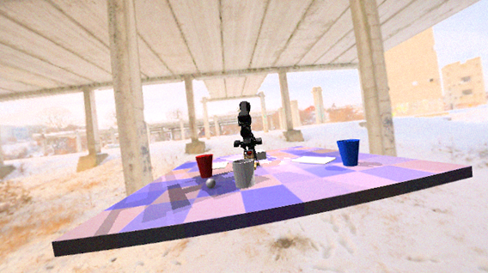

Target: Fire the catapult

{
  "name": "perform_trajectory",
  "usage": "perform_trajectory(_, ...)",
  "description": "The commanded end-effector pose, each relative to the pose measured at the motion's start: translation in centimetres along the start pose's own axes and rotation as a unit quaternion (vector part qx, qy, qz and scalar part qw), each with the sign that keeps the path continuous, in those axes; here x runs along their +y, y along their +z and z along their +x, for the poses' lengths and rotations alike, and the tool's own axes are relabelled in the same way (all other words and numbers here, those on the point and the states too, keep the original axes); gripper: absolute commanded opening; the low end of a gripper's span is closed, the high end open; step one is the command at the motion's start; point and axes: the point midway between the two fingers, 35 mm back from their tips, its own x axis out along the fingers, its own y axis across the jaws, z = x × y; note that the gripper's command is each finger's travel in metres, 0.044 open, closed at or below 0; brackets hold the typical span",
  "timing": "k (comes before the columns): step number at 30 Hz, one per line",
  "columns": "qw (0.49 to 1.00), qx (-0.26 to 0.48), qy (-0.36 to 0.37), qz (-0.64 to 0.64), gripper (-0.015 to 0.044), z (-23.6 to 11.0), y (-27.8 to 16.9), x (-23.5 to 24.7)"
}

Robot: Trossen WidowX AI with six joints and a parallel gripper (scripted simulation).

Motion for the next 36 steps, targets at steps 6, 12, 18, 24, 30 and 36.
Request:
perform_trajectory(6,1.0,0.0,0.0,0.0,0.0,0.1,0.0,0.0)
perform_trajectory(12,1.0,0.0,0.0,0.0,0.0131,0.1,0.0,0.0)
perform_trajectory(18,1.0,-0.005,0.0,0.0,0.0289,-1.1,-0.2,0.0)
perform_trajectory(24,0.999,-0.046,0.001,-0.001,0.044,-10.0,-3.8,0.0)
perform_trajectory(30,0.995,-0.095,0.001,-0.006,0.044,-10.3,1.0,-0.2)
perform_trajectory(36,0.98,-0.198,0.0,-0.015,0.044,-14.5,7.1,-0.5)
